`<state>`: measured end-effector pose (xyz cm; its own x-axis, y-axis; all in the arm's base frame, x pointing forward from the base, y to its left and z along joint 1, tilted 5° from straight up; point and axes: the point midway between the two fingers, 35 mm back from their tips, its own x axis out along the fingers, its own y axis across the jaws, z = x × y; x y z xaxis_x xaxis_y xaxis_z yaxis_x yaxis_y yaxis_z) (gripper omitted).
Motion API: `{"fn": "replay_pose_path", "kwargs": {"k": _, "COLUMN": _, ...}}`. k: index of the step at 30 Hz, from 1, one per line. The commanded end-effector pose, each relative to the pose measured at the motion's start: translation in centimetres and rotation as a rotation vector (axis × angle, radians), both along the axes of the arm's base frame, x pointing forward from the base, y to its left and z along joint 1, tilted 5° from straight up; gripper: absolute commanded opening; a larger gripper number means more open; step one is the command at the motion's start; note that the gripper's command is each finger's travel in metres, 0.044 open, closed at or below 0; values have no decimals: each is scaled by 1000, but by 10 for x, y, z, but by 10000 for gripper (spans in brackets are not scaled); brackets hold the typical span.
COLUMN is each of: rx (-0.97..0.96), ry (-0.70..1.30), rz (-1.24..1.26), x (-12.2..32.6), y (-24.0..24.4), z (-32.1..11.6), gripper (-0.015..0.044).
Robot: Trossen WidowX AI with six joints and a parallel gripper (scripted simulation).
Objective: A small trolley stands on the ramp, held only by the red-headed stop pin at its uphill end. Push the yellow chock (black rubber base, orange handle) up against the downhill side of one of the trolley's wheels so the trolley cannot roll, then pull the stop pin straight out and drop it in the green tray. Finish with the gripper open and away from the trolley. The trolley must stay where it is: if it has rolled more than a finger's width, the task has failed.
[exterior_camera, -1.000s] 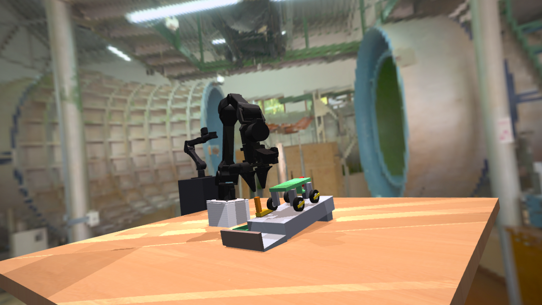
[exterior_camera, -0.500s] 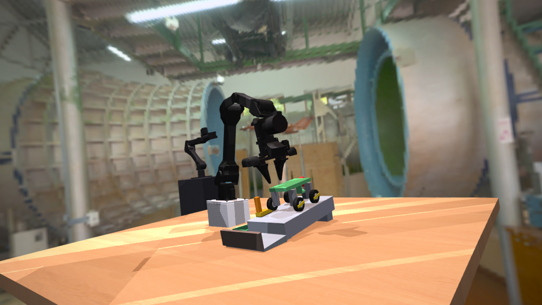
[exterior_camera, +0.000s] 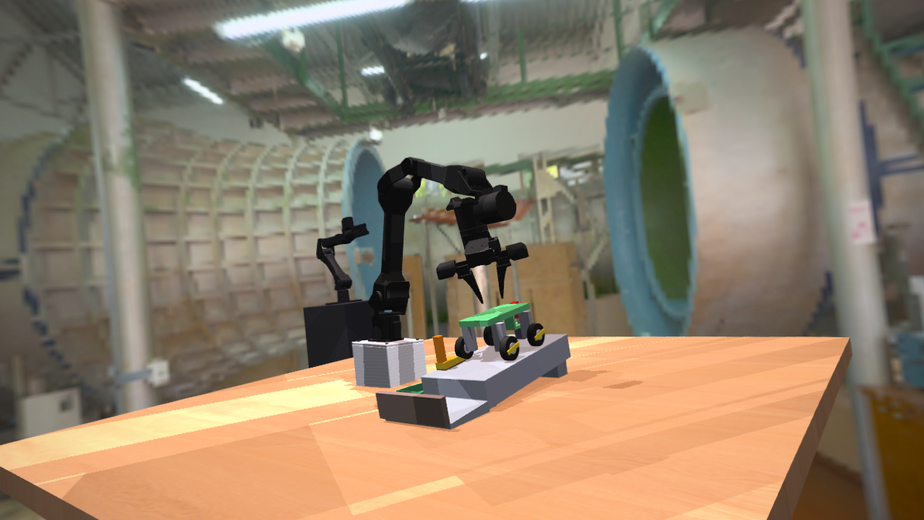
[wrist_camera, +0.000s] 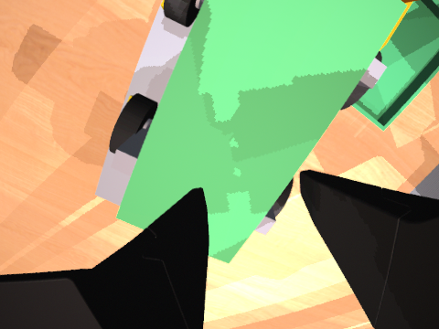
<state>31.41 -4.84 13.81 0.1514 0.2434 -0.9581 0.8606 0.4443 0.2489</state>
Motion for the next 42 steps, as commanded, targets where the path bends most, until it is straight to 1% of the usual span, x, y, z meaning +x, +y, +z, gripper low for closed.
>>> {"fn": "replay_pose_path", "kwargs": {"k": 1, "rx": 53, "ry": 42, "rz": -154, "x": 3, "y": 20, "z": 7, "gripper": 190}}
{"fn": "replay_pose_path", "kwargs": {"k": 14, "rx": 181, "ry": 201, "rz": -575, "x": 4, "y": 73, "z": 20, "gripper": 190}}
{"fn": "replay_pose_path", "kwargs": {"k": 25, "rx": 183, "ry": 204, "rz": -581, "x": 4, "y": 74, "z": 18, "gripper": 190}}
{"fn": "replay_pose_path", "kwargs": {"k": 42, "rx": 183, "ry": 204, "rz": -580, "x": 8, "y": 83, "z": -6, "gripper": 190}}
